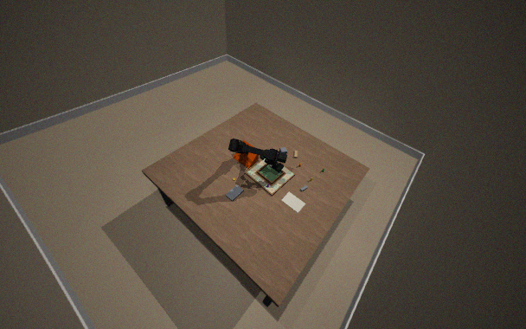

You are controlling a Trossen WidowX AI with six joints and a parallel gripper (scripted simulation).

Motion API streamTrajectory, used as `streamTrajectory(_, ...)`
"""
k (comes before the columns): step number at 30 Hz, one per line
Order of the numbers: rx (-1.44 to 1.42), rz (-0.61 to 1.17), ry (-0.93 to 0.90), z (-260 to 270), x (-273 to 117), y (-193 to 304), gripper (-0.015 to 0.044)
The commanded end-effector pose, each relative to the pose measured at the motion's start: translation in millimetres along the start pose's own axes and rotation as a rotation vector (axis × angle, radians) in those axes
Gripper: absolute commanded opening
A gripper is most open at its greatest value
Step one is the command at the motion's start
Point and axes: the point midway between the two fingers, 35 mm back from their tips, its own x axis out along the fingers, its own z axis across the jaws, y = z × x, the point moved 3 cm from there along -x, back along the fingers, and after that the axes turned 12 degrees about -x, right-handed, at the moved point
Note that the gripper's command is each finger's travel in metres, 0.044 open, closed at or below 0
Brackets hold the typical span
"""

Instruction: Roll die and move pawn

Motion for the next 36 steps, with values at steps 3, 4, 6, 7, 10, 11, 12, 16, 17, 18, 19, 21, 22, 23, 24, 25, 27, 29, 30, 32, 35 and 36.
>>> streamTrajectory(3,-0.012,-0.206,0.03,3.3,3.9,4.4,0.0)
streamTrajectory(4,-0.014,-0.237,0.039,3.5,4.2,5.3,0.0)
streamTrajectory(6,-0.019,-0.298,0.062,3.8,4.4,7.1,0.0)
streamTrajectory(7,-0.022,-0.328,0.074,4.4,5.3,7.9,0.0)
streamTrajectory(10,-0.03,-0.414,0.12,6.0,7.3,10.6,0.0)
streamTrajectory(11,-0.034,-0.442,0.138,6.5,7.8,11.5,0.0)
streamTrajectory(12,-0.037,-0.469,0.157,6.9,8.1,12.5,0.0)
streamTrajectory(16,-0.045,-0.53,0.208,7.9,8.6,15.0,0.0)
streamTrajectory(17,-0.045,-0.53,0.208,7.9,8.6,15.0,0.0)
streamTrajectory(18,-0.045,-0.53,0.208,7.9,8.6,15.0,0.0)
streamTrajectory(19,-0.045,-0.53,0.208,7.5,6.5,15.7,0.0)
streamTrajectory(21,-0.045,-0.531,0.208,5.1,-8.3,20.0,0.0)
streamTrajectory(22,-0.045,-0.531,0.208,3.9,-21.5,23.7,0.0)
streamTrajectory(23,-0.045,-0.531,0.209,3.2,-31.3,26.9,0.0)
streamTrajectory(24,-0.045,-0.531,0.209,3.0,-38.3,29.2,0.0)
streamTrajectory(25,-0.045,-0.531,0.209,2.9,-42.5,30.5,0.0)
streamTrajectory(27,-0.045,-0.531,0.209,3.6,-43.4,30.8,0.0)
streamTrajectory(29,-0.045,-0.531,0.209,5.0,-42.1,30.2,0.0)
streamTrajectory(30,-0.045,-0.531,0.209,5.4,-41.7,30.0,0.0)
streamTrajectory(32,-0.045,-0.531,0.209,5.4,-41.7,30.0,0.0)
streamTrajectory(35,-0.045,-0.531,0.209,4.7,-42.4,30.4,0.0)
streamTrajectory(36,-0.045,-0.531,0.209,4.7,-42.4,30.4,0.0)
